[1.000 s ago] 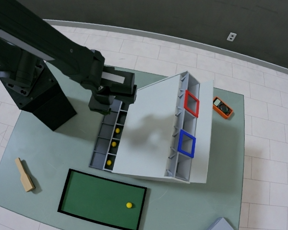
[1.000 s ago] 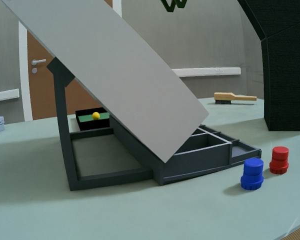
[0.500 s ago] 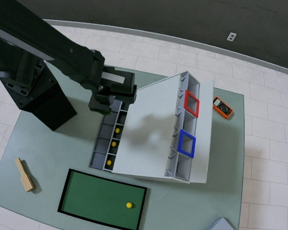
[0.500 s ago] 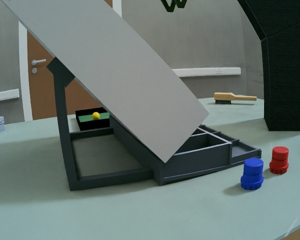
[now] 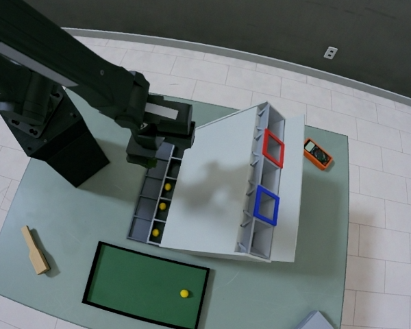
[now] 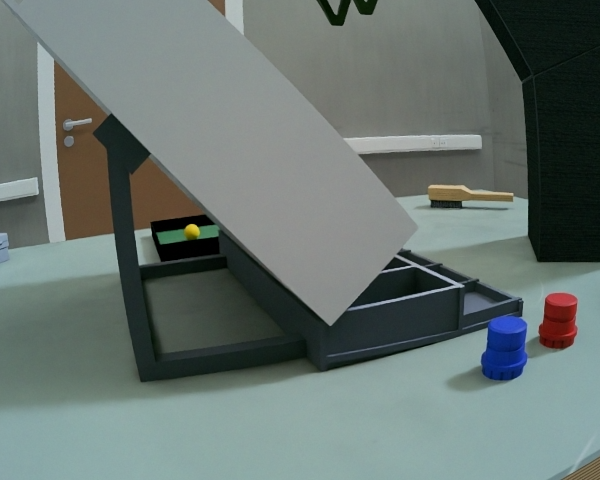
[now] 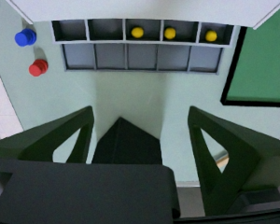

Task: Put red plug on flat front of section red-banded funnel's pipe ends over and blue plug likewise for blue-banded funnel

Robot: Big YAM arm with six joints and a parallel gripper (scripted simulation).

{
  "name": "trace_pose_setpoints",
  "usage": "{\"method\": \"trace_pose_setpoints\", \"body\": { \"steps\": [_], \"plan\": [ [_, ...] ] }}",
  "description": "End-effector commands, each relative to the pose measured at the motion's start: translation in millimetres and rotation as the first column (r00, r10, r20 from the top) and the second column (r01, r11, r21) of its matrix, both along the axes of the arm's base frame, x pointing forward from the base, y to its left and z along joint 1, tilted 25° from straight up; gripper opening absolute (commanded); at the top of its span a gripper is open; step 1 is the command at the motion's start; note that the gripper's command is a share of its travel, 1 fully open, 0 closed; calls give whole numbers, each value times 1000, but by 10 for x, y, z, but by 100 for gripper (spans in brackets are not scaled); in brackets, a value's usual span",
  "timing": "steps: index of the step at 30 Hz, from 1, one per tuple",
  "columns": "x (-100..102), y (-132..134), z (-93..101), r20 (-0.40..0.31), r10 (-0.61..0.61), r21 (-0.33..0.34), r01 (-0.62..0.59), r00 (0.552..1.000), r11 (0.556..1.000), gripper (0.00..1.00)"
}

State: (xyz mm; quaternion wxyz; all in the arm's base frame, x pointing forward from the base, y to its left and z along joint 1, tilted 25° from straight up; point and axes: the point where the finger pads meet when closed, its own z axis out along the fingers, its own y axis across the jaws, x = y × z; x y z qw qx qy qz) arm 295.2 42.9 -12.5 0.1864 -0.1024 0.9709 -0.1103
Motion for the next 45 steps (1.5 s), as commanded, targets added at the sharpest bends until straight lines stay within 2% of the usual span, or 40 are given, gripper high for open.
{"method": "trace_pose_setpoints", "body": {
  "steps": [1,26,41,45],
  "plan": [
    [34,12,27,10,1,2,-1,1000,1000,80],
    [34,12,27,10,1,2,-1,1000,1000,80],
    [411,-1359,-450,-31,43,150,-38,999,988,80],
    [425,-1415,-468,-33,45,155,-40,998,987,80]
  ]
}}
